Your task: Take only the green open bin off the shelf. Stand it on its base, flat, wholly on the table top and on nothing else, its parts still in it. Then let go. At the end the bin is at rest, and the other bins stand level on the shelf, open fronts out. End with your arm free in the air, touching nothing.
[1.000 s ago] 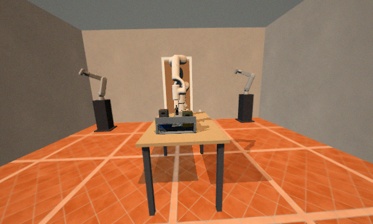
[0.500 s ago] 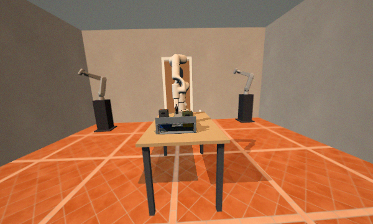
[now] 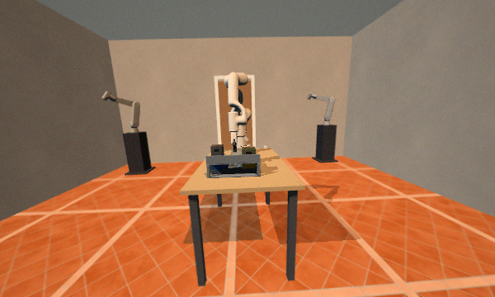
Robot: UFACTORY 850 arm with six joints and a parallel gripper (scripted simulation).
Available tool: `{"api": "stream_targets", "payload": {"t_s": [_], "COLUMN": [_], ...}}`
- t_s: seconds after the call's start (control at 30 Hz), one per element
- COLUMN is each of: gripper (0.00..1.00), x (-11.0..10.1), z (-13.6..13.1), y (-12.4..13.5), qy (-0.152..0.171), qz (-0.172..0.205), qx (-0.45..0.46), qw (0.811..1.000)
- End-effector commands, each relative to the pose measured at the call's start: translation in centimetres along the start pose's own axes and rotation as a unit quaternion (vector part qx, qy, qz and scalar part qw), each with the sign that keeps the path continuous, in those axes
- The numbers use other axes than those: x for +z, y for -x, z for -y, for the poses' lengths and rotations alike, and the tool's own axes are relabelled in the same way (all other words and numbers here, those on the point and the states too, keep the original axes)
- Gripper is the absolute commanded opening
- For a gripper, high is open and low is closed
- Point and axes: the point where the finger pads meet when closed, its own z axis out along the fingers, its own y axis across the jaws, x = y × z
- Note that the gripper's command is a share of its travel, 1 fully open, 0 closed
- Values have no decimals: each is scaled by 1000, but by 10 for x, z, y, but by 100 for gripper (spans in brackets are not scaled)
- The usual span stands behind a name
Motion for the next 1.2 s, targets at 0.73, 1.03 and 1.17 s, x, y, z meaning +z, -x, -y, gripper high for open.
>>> {"api": "stream_targets", "payload": {"t_s": [0.73, 1.03, 1.17], "gripper": [33, 33, 33], "x": [7, 7, 7], "z": [-1, -1, -1], "y": [0, 0, 0], "qy": [1, 1, 1], "qz": [0, 0, 0], "qx": [0, 0, 0], "qw": [1000, 1000, 1000]}}
